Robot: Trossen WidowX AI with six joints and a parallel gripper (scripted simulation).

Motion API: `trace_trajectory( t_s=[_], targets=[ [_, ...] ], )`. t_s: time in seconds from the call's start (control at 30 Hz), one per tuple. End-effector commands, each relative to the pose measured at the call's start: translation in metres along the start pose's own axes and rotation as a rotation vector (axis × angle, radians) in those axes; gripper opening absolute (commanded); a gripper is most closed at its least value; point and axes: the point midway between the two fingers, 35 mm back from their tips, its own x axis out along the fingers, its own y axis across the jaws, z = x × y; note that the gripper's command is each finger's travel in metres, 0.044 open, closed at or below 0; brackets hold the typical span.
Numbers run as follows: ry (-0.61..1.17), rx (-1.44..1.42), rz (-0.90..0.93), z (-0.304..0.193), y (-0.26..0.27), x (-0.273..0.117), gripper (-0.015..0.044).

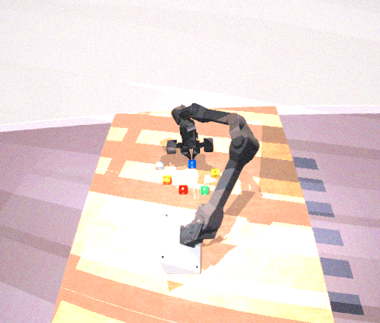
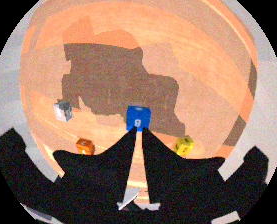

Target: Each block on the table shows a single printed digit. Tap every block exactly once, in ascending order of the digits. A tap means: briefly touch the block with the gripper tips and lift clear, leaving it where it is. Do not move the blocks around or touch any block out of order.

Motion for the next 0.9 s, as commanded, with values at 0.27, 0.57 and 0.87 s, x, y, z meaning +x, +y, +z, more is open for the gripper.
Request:
trace_trajectory(
  t_s=[0.27, 0.57, 0.87],
  targets=[
    [-0.018, -0.077, 0.053, -0.037, 0.107, -0.051, 0.0309],
    [0.002, 0.000, 0.027, -0.109, 0.200, -0.087, 0.0400],
    [0.003, 0.009, 0.020, -0.118, 0.207, -0.089, 0.0400]
  ],
)
